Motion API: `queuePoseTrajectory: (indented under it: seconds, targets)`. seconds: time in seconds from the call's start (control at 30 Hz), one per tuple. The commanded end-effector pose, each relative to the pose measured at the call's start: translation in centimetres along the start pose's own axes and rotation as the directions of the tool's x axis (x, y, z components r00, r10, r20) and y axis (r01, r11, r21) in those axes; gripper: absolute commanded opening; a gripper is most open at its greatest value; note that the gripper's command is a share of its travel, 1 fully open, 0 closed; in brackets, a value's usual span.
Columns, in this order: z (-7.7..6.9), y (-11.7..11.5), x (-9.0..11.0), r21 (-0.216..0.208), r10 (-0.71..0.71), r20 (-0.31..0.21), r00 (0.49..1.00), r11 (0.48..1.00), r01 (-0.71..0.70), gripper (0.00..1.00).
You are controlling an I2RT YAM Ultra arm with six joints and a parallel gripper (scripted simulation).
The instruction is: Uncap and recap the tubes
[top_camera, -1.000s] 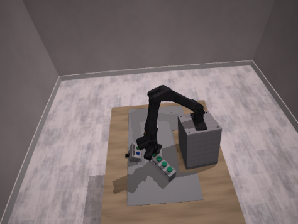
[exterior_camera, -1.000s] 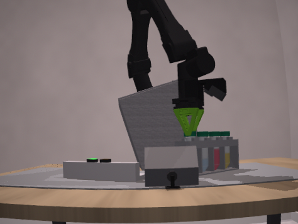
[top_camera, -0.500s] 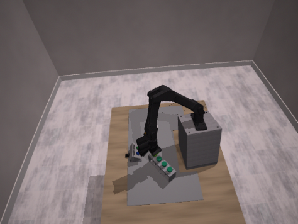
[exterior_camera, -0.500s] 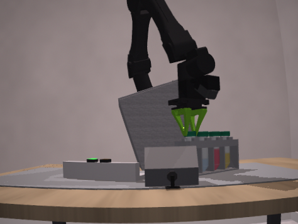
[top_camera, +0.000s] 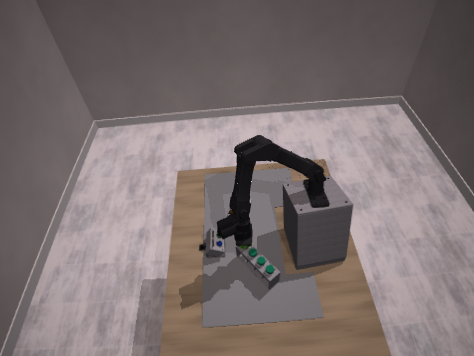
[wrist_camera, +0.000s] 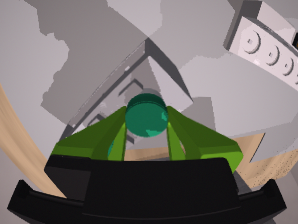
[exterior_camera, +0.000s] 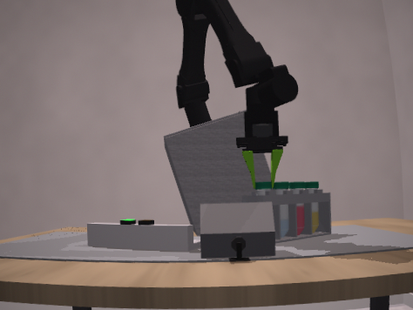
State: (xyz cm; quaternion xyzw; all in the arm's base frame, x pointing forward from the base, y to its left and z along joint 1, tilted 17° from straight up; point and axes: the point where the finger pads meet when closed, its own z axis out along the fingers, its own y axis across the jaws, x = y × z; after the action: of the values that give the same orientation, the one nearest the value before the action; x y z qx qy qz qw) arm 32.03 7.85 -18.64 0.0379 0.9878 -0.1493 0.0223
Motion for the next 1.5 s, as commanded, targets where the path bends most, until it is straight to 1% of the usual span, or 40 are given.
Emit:
queuePoseTrajectory:
  seconds: [0.0, 0.1, 0.4, 0.43, 0.77, 0.8, 0.87, 1.33, 1.47]
  targets:
    - [-0.4, 0.2, -0.4, -0.009, 0.243, 0.015, 0.970, 0.970, -0.243, 0.00]
    - [-0.4, 0.2, -0.4, -0.011, 0.385, 0.013, 0.923, 0.923, -0.385, 0.00]
    - [-0.4, 0.2, -0.4, -0.011, 0.390, 0.013, 0.921, 0.921, -0.390, 0.00]
    - [-0.4, 0.2, -0.4, -0.011, 0.390, 0.013, 0.921, 0.921, -0.390, 0.49]
    - [-0.4, 0.2, -0.4, -0.011, 0.390, 0.013, 0.921, 0.921, -0.390, 0.49]
    - [-0.7, 0.2, -0.4, -0.011, 0.390, 0.013, 0.921, 0.921, -0.390, 0.49]
    - [-0.7, 0.2, -0.4, -0.011, 0.390, 0.013, 0.921, 0.921, -0.390, 0.49]
    - [-4.9, 0.2, -0.4, -0.011, 0.390, 0.013, 0.921, 0.921, -0.390, 0.49]
    - [-5.0, 0.2, -0.4, -0.011, 0.390, 0.013, 0.921, 0.921, -0.390, 0.49]
